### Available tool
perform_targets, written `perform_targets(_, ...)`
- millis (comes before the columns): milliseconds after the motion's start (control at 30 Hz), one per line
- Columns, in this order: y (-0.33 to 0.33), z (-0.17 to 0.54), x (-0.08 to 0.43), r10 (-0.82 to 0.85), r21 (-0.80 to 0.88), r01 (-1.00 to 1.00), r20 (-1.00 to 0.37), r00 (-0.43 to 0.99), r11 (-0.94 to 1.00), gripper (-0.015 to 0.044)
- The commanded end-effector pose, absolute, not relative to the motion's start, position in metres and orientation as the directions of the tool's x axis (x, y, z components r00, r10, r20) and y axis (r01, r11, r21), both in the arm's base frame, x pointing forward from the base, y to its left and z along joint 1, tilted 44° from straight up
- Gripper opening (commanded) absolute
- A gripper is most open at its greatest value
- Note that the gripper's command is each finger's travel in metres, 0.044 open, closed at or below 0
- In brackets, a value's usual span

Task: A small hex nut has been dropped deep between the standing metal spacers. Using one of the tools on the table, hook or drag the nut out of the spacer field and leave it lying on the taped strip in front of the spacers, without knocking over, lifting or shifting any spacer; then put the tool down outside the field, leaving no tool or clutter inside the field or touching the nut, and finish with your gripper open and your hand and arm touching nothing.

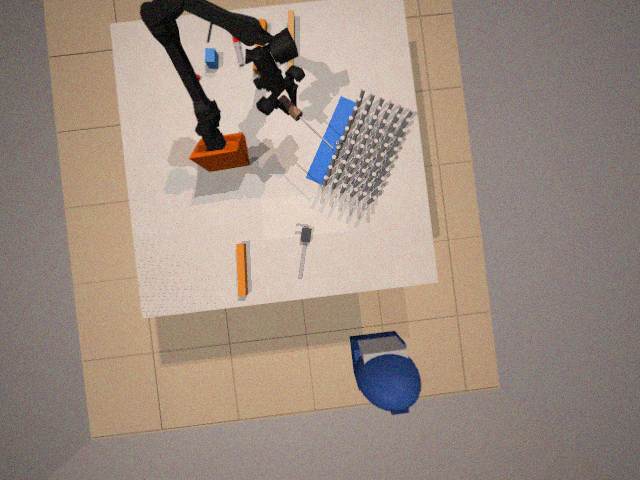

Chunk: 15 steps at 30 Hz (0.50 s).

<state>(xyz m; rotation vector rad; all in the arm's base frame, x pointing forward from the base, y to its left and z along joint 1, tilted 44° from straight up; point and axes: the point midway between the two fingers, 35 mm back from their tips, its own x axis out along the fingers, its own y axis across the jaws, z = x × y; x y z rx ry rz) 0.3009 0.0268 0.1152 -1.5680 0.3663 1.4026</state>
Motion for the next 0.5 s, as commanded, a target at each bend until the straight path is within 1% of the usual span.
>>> perform_targets(0,0.011,0.109,0.31,0.332,-0.398,-0.814,-0.904,0.269,-0.422,0.0)
perform_targets(467,-0.041,0.077,0.329,0.269,-0.199,-0.958,-0.953,0.14,-0.208,0.0)
